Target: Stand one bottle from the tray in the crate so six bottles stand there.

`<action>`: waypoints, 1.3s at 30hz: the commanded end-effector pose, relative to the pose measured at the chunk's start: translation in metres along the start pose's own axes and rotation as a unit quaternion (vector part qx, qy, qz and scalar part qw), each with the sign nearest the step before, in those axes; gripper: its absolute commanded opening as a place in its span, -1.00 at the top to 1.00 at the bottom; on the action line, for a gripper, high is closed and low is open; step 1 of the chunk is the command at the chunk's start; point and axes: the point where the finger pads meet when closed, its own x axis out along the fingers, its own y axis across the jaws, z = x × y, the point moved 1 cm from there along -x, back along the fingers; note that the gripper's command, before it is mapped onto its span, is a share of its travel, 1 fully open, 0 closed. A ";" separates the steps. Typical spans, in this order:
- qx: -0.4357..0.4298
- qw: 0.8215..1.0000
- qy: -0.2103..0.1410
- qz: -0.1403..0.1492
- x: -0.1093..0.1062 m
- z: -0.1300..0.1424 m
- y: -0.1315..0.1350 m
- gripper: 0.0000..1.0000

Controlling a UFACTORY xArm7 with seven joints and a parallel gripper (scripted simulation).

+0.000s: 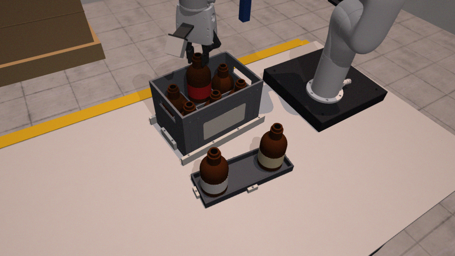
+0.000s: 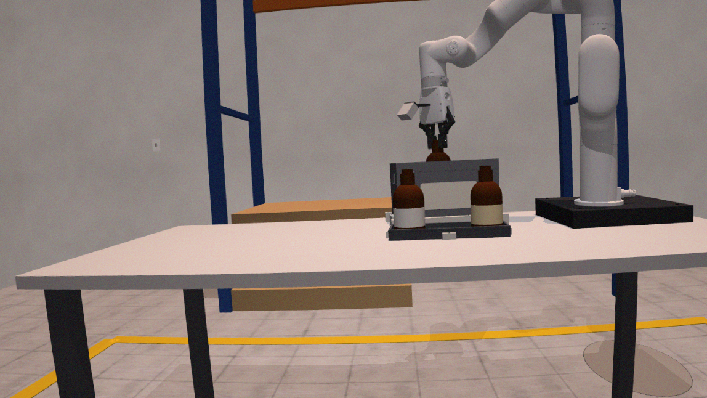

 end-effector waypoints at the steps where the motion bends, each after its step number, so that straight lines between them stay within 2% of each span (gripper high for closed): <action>1: 0.000 1.000 0.001 0.002 0.003 -0.001 0.001 1.00; 39: 0.000 1.000 0.001 0.002 0.011 -0.001 0.001 1.00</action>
